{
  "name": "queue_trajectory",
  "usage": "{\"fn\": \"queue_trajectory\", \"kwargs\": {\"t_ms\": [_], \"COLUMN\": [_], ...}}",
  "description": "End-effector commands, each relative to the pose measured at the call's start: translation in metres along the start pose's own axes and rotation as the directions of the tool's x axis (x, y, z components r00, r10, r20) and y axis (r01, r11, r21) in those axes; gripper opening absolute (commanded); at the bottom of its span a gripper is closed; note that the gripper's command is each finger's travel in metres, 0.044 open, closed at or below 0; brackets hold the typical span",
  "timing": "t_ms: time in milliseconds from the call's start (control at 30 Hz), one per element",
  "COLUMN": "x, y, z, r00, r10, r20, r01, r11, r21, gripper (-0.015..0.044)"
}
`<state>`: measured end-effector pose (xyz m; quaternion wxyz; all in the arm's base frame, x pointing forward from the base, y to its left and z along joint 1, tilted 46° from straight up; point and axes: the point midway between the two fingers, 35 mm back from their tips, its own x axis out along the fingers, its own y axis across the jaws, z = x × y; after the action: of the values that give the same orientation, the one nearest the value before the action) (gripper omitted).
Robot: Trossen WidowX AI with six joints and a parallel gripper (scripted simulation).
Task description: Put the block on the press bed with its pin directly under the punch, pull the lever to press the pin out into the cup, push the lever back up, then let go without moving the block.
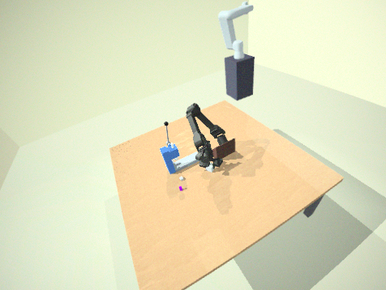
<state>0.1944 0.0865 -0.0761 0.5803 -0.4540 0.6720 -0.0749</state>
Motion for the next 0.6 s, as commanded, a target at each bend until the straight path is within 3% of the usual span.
{"fn": "queue_trajectory", "kwargs": {"t_ms": [0,567], "x": [0.0005,0.0005], "y": [-0.0003,-0.0003], "z": [0.0002,0.0002], "r00": [1.0,1.0], "r10": [-0.003,-0.003], "r20": [0.001,0.001], "r01": [0.003,0.003], "r11": [1.0,1.0], "r21": [-0.005,-0.005], "gripper": [0.0223,0.011]}}
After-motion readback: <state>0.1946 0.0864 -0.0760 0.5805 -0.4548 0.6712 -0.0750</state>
